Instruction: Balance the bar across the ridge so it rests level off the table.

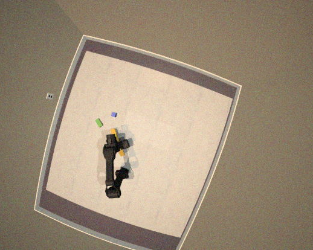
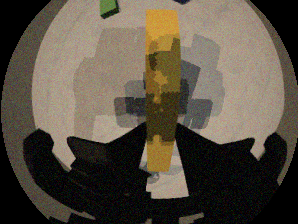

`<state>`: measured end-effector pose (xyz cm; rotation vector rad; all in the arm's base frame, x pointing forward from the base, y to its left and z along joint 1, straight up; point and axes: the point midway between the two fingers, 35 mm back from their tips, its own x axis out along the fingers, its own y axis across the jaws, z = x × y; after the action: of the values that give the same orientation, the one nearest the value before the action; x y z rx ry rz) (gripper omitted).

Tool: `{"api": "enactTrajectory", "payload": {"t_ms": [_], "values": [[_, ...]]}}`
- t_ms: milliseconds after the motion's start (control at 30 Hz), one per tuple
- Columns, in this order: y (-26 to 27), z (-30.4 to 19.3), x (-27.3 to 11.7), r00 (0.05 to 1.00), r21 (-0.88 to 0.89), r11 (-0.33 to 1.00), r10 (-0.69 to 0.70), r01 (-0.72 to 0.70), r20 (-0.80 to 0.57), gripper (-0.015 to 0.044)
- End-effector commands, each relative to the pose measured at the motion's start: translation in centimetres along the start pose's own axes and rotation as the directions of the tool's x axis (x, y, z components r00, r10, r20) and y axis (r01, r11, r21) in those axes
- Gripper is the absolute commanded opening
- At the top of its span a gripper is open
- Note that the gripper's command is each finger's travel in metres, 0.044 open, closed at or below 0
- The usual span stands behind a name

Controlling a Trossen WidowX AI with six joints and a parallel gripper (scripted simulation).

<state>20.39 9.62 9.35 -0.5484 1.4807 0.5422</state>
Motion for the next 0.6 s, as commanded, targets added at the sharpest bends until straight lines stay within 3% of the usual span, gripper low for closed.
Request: {"api": "enactTrajectory", "payload": {"t_ms": [0, 567], "values": [[0.08, 0.05, 0.08, 1.0, -0.003, 1.0, 0.005, -0.005, 0.002, 0.0], [0.08, 0.06, 0.22, 1.0, -0.003, 1.0, 0.005, -0.005, 0.002, 0.0]]}}
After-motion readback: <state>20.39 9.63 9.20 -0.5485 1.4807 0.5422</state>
